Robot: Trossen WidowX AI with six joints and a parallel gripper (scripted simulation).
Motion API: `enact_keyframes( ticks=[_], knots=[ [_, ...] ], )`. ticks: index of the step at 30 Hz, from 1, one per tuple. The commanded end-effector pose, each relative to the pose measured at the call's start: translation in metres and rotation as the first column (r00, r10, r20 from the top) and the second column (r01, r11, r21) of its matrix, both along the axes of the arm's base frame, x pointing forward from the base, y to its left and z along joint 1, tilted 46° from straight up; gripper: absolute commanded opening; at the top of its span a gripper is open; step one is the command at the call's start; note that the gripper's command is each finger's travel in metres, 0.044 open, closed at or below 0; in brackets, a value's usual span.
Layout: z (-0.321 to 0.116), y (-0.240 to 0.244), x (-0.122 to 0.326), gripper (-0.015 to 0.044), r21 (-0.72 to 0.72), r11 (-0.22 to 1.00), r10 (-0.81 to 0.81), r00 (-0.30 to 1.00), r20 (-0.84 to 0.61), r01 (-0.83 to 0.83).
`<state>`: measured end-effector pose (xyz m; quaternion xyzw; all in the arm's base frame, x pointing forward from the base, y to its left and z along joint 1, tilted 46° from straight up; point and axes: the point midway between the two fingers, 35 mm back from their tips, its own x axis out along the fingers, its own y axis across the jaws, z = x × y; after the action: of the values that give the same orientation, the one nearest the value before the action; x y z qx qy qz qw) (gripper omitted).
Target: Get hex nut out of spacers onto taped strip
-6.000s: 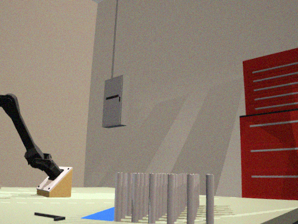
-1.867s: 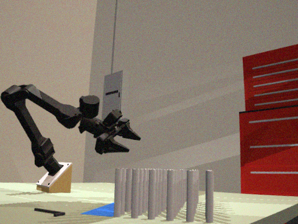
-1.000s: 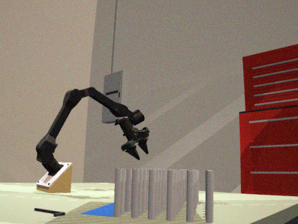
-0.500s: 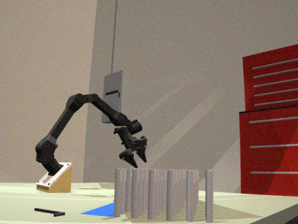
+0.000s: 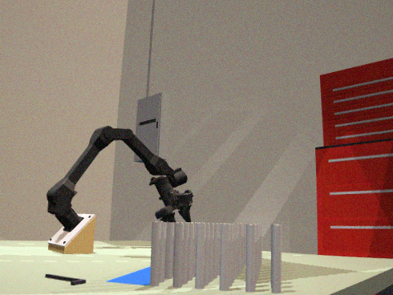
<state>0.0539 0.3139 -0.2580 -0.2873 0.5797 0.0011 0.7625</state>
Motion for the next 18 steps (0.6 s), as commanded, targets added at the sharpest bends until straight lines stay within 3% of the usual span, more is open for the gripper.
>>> enact_keyframes(
  ticks=[1,5,18],
  knots=[
    [-0.0011,0.0013,0.0008,0.0388,-0.002,1.000,0.001,1.000,0.000,-0.001],
    [-0.0011,0.0013,0.0008,0.0282,-0.002,1.000,0.001,1.000,0.000,-0.001],
    [-0.0056,-0.0023,0.0010,0.0280,-0.002,1.000,0.001,1.000,0.000,-0.001]
  ],
)
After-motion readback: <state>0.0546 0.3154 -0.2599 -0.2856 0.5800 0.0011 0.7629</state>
